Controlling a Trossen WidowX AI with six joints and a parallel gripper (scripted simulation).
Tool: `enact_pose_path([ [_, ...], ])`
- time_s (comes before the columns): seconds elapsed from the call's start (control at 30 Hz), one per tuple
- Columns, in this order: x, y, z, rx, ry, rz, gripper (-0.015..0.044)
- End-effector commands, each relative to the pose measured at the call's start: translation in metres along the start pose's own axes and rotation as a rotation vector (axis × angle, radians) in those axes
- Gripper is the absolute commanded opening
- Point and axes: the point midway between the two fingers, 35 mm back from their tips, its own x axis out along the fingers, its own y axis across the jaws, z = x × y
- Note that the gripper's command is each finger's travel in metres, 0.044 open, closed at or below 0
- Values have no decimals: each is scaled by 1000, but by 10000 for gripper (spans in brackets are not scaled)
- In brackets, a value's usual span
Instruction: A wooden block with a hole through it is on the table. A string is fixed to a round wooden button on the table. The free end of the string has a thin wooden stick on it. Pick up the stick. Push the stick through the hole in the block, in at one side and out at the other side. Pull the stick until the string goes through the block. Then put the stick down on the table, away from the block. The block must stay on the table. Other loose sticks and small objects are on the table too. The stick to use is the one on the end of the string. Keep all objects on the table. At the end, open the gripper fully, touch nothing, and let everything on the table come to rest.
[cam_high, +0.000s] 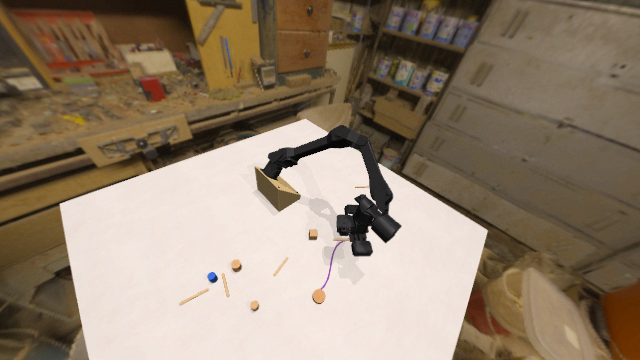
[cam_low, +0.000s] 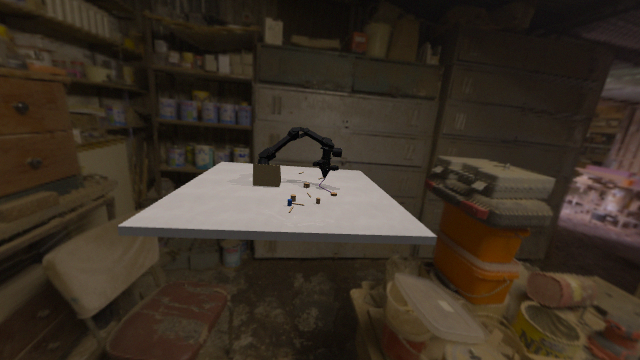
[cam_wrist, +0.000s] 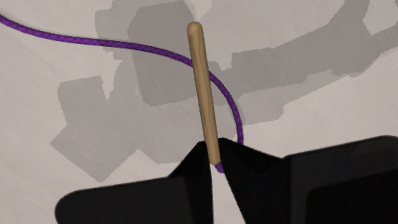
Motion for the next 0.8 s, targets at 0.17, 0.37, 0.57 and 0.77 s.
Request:
enact_pose_path([
  [0.17,-2,3,-13,3,0,7,0],
  [0.37,-2,3,-21,2,0,7,0],
  [0.57,-3,4,-29,2,1,7,0],
  [0.77,-3,4,-37,2,1,7,0],
])
